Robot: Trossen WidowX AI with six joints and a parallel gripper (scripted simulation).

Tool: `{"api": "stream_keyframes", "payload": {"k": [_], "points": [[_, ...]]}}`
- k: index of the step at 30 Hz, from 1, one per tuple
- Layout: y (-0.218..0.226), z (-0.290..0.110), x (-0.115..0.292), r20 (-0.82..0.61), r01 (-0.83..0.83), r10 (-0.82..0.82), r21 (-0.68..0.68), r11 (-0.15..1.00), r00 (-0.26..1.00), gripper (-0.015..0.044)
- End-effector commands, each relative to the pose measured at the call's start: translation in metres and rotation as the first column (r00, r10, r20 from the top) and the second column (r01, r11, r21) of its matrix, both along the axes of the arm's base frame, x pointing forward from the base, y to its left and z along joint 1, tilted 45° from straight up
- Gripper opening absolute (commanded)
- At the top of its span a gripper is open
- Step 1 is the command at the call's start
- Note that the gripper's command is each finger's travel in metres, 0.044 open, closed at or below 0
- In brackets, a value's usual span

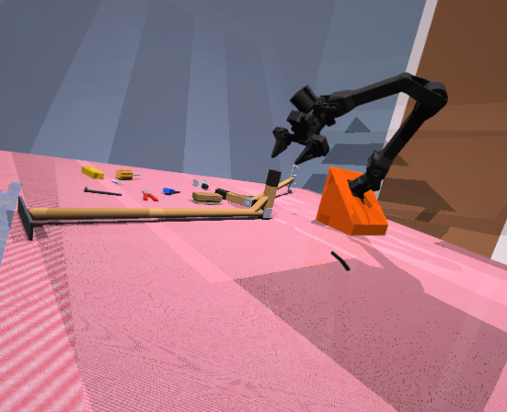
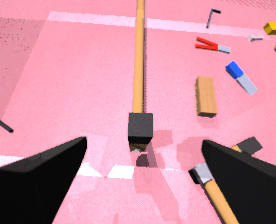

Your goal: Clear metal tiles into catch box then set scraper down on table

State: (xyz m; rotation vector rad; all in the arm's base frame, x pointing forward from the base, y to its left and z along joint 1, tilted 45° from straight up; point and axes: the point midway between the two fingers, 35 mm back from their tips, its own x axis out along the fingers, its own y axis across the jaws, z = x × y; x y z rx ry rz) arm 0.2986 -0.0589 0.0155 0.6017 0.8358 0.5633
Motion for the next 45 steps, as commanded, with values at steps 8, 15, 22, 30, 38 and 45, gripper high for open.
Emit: {"api": "stream_keyframes", "payload": {"k": [8,15,22,30,38,45], "points": [[0.021,-0.019,-0.005,-0.007,-0.001,0.002,0.014,1.0,1.0,0.044],[0.024,-0.023,-0.001,-0.01,-0.003,0.003,0.011,1.0,1.0,0.044],[0.031,-0.03,0.006,-0.013,-0.004,0.004,0.007,1.0,1.0,0.044],[0.039,-0.037,0.014,-0.014,-0.005,0.005,0.005,1.0,1.0,0.044],[0.048,-0.044,0.021,-0.014,-0.005,0.005,0.005,1.0,1.0,0.044],[0.056,-0.049,0.027,-0.012,-0.004,0.004,0.007,1.0,1.0,0.044]]}}
